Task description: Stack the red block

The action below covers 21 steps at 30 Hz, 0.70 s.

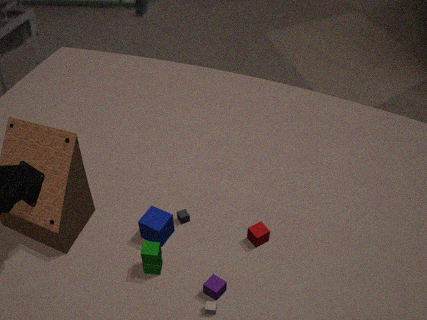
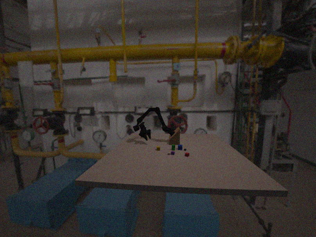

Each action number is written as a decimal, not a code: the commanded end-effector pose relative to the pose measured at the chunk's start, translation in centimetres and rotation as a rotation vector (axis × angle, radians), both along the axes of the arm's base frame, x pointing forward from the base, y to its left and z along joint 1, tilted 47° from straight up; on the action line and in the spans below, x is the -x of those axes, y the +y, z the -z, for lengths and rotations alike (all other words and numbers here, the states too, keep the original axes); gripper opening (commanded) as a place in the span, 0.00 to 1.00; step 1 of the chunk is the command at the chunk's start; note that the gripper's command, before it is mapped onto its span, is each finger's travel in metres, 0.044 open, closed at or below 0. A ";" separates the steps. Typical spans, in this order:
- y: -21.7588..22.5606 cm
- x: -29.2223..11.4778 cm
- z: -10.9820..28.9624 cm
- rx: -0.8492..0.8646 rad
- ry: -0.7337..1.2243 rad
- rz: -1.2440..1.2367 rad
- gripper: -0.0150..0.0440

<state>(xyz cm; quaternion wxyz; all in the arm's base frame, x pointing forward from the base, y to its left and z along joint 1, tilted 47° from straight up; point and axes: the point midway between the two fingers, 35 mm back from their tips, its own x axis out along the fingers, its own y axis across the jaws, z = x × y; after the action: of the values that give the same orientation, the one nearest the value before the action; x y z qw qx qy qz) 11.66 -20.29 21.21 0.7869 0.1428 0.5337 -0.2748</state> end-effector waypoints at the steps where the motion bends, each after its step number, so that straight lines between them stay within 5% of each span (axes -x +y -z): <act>1: -0.4 -1.5 0.2 -0.019 0.020 -0.002 1.00; 21: 2.7 -13.3 4.7 -0.122 0.198 -0.010 1.00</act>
<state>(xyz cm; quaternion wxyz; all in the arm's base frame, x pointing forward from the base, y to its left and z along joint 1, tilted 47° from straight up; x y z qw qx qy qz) 23.44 -18.18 17.10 0.7286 0.1657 0.6172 -0.2466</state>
